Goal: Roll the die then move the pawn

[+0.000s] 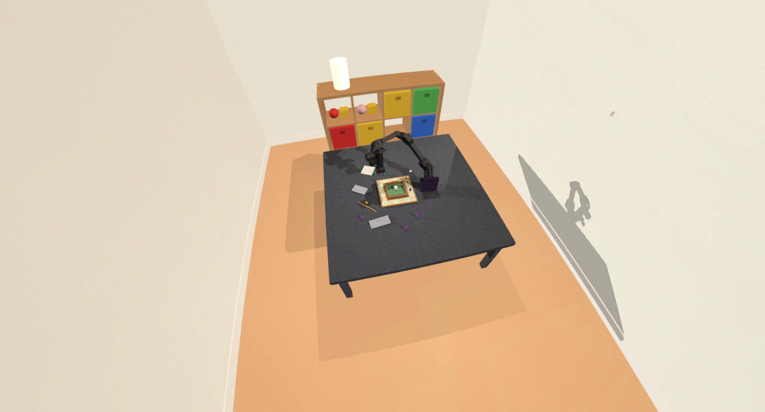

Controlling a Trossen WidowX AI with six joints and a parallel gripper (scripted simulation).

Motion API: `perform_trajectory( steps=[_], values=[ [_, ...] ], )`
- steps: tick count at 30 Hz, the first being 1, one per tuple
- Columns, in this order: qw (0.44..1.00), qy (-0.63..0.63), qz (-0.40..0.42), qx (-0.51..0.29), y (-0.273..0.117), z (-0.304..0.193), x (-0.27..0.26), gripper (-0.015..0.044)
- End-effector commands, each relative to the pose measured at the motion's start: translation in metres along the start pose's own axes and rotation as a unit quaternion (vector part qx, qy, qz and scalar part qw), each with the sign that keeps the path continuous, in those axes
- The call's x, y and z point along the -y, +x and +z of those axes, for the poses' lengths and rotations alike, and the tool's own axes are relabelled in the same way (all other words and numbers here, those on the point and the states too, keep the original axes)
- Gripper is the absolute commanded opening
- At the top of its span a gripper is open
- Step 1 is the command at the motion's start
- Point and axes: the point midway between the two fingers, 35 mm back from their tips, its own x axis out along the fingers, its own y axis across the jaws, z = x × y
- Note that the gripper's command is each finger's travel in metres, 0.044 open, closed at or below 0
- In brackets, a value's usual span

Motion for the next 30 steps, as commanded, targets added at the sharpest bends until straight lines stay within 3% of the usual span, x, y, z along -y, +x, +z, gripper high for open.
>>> perform_trajectory(
  steps=[1,30],
  values=[
    [1.000,-0.001,0.004,-0.005,0.005,0.004,-0.021,0.0000],
    [1.000,0.002,0.006,-0.004,0.072,-0.005,-0.220,0.0000]
  ],
)
